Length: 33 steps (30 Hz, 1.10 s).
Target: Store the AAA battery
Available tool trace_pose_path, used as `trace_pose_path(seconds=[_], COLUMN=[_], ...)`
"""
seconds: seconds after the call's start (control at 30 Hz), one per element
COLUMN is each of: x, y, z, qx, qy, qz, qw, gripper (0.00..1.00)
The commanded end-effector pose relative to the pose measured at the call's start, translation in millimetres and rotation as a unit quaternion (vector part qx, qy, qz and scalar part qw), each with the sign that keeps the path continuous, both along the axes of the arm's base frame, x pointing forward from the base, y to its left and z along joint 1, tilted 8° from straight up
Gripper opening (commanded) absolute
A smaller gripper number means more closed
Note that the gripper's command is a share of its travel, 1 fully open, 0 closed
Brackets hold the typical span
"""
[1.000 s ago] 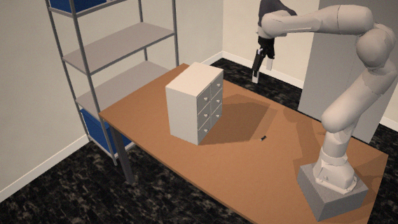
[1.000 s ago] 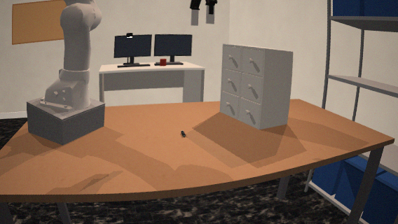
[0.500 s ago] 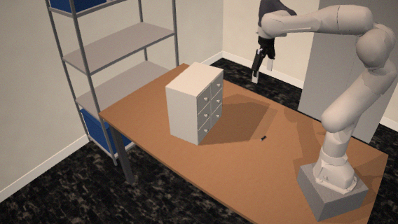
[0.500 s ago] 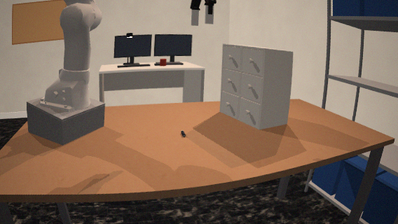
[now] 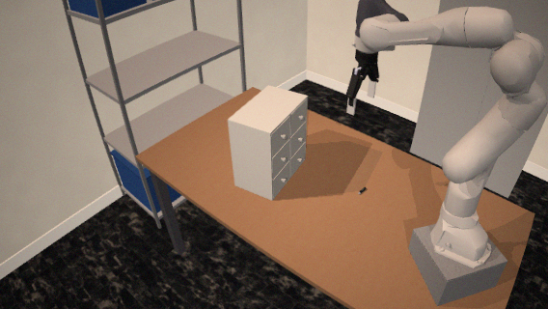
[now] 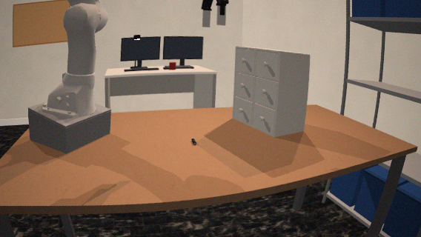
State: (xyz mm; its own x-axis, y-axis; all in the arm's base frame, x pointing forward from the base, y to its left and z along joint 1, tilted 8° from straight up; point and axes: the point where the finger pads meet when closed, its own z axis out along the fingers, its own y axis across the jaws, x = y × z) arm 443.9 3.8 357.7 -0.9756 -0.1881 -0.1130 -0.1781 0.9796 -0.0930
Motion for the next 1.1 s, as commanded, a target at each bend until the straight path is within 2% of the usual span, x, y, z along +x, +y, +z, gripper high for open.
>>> trace_pose_path(seconds=[0.0,0.13,0.27,0.33,0.47,0.5,0.57,0.6,0.8,1.07], x=[0.3,6.8,24.7,24.7,51.4,51.4,64.7,64.7,94.2,104.4], y=[-0.7,-15.0,-54.7,-54.7,-113.9,-113.9,-143.3,-143.3,-208.9,-231.4], z=[-0.3,-7.6,-27.9,-27.9,-58.3,-58.3,-73.3,-73.3,-106.9,-118.4], qx=[0.0,-0.001,-0.002,-0.002,-0.005,-0.005,-0.006,-0.006,-0.009,-0.01], qy=[0.0,0.0,0.002,0.002,0.004,0.004,0.005,0.005,0.007,0.008], qz=[0.0,0.006,0.021,0.021,0.043,0.043,0.054,0.054,0.078,0.087], qw=[1.0,1.0,1.0,1.0,0.999,0.999,0.999,0.999,0.997,0.996], gripper=[1.0,1.0,1.0,1.0,1.0,1.0,1.0,1.0,1.0,1.0])
